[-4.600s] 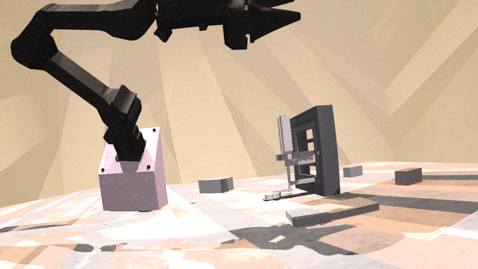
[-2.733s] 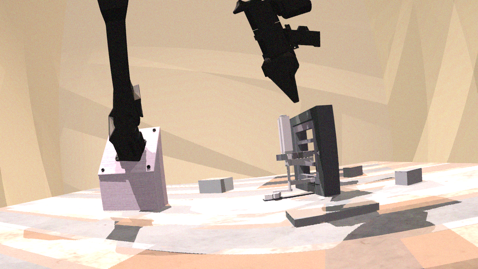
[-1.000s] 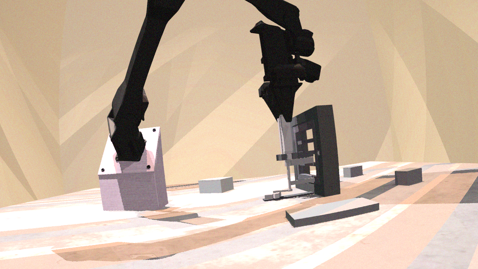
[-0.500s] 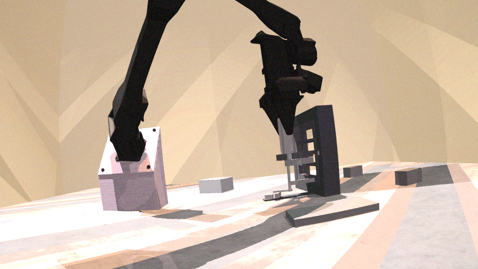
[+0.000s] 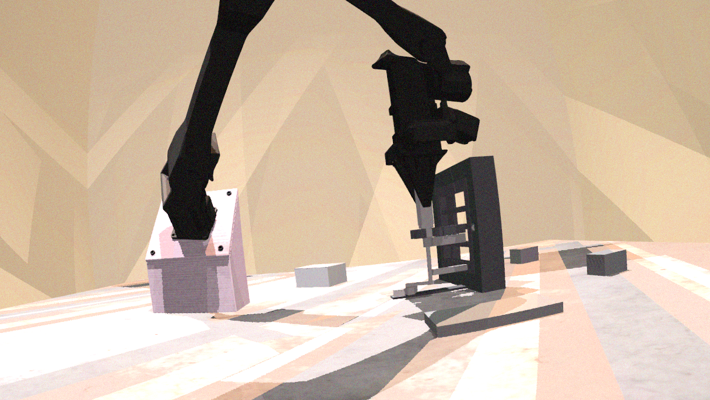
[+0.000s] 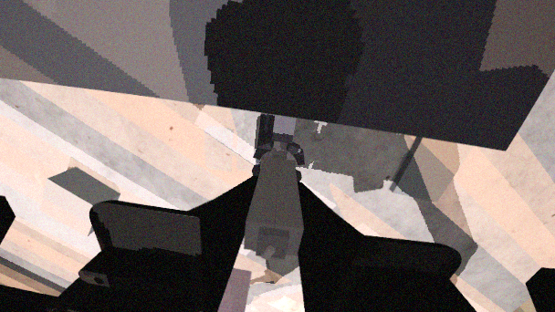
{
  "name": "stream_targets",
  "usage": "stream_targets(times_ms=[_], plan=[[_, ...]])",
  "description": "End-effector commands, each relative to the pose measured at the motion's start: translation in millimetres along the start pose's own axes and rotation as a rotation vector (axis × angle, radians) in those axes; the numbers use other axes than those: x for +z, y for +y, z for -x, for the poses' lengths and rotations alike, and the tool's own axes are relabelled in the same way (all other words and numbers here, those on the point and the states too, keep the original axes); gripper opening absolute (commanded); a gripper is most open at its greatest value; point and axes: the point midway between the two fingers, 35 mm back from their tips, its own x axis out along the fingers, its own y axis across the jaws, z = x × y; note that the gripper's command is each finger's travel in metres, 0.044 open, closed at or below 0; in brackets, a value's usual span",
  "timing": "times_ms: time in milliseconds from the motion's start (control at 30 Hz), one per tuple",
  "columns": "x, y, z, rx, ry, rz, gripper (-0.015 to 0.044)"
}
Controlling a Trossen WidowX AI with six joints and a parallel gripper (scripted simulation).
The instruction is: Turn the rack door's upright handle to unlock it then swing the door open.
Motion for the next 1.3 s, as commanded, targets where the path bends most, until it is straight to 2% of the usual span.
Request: stream_targets(times_ms=[0, 233, 400, 1267], plan=[[-0.3, -0.2, -0.3, 0.001, 0.0, 0.001, 0.0069], [-0.3, -0.2, -0.3, 0.001, 0.0, 0.001, 0.0022], [-0.3, -0.2, -0.3, 0.001, 0.0, -0.031, 0.002], [-0.3, -0.2, -0.3, 0.001, 0.001, -1.303, 0.002]])
